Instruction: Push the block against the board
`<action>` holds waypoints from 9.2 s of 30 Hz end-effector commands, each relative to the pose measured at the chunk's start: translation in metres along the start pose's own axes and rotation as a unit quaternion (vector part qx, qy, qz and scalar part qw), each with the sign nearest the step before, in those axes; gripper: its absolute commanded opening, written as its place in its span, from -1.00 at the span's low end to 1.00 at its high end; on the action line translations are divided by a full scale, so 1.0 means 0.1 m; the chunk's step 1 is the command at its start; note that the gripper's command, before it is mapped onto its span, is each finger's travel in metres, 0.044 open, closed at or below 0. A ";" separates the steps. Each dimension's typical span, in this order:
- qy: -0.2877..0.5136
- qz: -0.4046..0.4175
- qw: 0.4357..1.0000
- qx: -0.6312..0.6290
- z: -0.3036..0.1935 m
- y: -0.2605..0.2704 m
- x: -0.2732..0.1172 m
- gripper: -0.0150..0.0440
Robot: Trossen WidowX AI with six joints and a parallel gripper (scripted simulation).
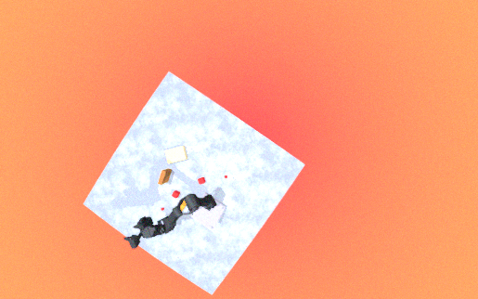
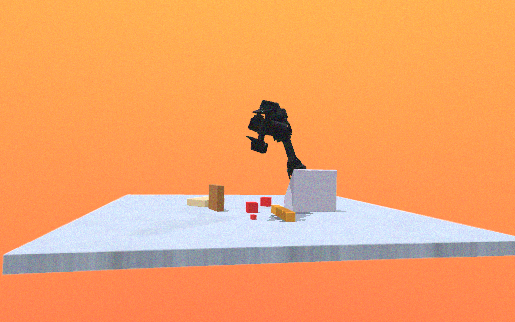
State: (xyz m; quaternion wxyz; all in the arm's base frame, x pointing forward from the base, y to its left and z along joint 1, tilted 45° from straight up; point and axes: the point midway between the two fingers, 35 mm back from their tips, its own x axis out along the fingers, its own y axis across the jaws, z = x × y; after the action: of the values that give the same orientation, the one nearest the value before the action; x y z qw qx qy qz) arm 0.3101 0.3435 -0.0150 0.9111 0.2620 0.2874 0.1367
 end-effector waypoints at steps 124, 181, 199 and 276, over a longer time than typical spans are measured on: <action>0.447 -0.547 0.644 -0.295 1.99 -2.72 -1.03 -0.49; 0.446 -0.546 0.645 -0.295 2.28 -2.27 -0.68 -0.49; 0.452 -0.544 0.643 -0.295 2.25 -2.40 -0.99 -0.49; 0.448 -0.549 0.641 -0.296 1.85 -3.49 -1.75 -0.49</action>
State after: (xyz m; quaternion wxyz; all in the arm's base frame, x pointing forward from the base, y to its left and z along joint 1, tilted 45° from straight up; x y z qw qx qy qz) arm 0.3071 -0.0891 0.0004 0.6029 -0.3239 0.6992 -0.2065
